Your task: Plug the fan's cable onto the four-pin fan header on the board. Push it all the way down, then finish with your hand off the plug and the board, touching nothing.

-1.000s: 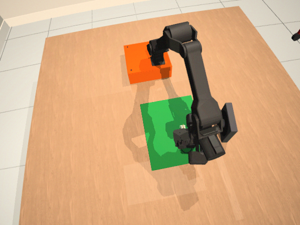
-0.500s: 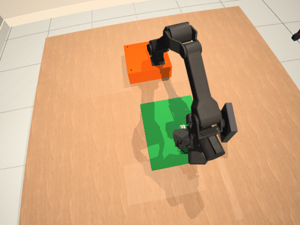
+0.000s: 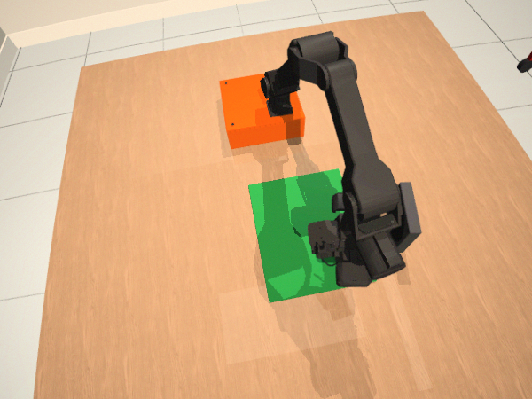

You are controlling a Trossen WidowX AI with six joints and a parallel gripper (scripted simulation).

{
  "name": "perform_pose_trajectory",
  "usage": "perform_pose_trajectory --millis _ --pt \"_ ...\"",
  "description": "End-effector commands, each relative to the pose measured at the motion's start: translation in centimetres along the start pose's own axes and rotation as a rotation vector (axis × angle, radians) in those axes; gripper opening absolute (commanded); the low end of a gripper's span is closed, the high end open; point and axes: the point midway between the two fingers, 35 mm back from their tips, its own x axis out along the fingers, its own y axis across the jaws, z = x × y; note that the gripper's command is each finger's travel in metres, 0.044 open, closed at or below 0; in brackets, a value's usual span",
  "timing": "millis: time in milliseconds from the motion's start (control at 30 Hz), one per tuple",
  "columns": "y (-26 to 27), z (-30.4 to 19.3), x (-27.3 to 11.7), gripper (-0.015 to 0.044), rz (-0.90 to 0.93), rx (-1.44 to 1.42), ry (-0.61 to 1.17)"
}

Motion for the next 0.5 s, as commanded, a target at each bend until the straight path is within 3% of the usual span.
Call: perform_pose_trajectory --millis 0,467 --pt "0.2 0.0 -1.7 0.0000 0.016 0.003 0.001" --pt "-1.2 0.6 -1.7 0.0000 0.015 -0.361 -0.002"
